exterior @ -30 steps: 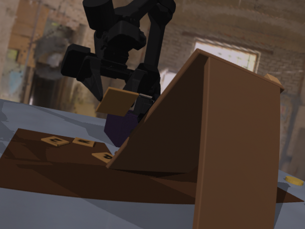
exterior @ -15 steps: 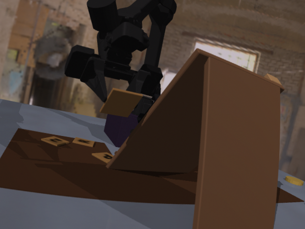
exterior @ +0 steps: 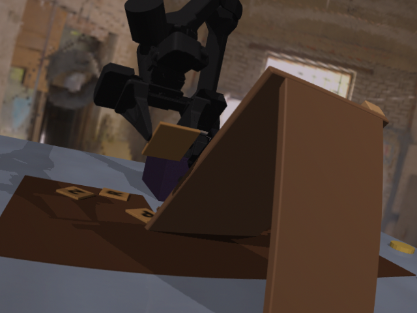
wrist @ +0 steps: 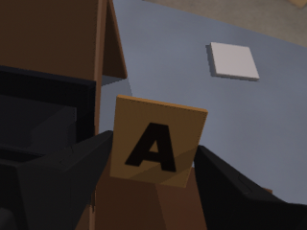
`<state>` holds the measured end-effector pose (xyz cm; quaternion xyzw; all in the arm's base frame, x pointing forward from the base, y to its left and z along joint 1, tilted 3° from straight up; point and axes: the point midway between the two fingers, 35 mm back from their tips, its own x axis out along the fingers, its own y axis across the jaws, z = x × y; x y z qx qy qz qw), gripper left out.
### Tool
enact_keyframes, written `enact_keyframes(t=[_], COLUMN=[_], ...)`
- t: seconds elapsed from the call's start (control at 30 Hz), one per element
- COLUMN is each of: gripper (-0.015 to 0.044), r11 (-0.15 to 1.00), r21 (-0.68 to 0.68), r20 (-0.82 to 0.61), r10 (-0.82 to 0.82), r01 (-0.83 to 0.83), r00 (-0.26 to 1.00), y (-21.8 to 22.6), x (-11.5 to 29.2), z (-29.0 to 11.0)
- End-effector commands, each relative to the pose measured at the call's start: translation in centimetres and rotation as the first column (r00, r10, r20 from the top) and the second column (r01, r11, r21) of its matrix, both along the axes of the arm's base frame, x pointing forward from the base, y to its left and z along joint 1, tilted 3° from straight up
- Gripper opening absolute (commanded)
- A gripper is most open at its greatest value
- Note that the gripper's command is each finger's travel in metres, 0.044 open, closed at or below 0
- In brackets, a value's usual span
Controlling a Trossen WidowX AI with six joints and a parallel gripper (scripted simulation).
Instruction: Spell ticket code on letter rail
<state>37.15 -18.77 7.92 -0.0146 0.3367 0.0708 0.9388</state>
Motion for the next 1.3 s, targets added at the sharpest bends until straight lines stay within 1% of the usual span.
enact_keyframes(t=[0.0, 1.27], gripper=[0.0, 0.0], r11=[1.0, 1.0], r21=[0.0, 0.002], r20=[0.0, 0.0], r10=[-0.006, -0.006], r01=[0.006, 0.006], r00=[1.0, 1.0], y=[0.2, 2.1], x=[-0.1, -0.3], z=[0.1, 0.1])
